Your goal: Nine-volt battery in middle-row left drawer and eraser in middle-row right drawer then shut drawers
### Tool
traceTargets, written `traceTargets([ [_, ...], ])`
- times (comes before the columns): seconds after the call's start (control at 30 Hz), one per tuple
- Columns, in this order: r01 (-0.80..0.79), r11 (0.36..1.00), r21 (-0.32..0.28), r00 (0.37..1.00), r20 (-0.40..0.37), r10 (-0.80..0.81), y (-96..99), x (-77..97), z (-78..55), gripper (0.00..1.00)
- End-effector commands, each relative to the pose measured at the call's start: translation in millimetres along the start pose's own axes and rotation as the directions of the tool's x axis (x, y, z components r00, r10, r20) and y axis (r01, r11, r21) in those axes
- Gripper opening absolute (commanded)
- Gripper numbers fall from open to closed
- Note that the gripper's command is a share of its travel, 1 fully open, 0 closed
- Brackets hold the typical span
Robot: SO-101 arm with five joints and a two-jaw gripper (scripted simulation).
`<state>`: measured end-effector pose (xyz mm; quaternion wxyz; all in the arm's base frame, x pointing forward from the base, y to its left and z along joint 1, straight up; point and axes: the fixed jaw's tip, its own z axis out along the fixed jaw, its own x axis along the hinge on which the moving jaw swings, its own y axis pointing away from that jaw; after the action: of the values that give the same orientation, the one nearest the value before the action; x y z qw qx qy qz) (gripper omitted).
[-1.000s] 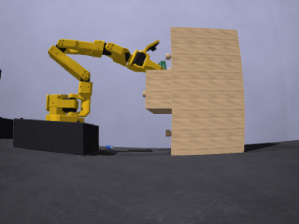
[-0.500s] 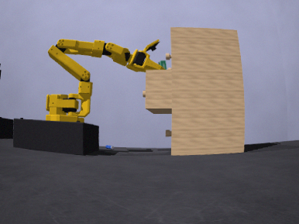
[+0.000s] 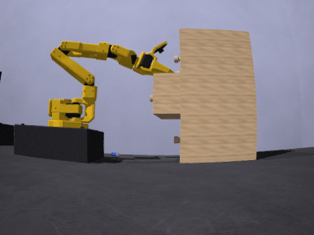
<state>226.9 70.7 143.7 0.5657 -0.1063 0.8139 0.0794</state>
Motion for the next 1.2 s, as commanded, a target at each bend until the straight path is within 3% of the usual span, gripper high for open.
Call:
traceTargets([
  [0.0,0.007,1.000,-0.002,1.000,0.004,-0.007,0.4,1.4,-0.3,0.19],
  [0.9,0.007,1.000,-0.002,1.000,0.004,-0.007,0.4,1.4,-0.3,0.31],
  [1.17,0.017,1.000,-0.002,1.000,0.004,-0.017,0.6,-17.8,-6.3,0.31],
])
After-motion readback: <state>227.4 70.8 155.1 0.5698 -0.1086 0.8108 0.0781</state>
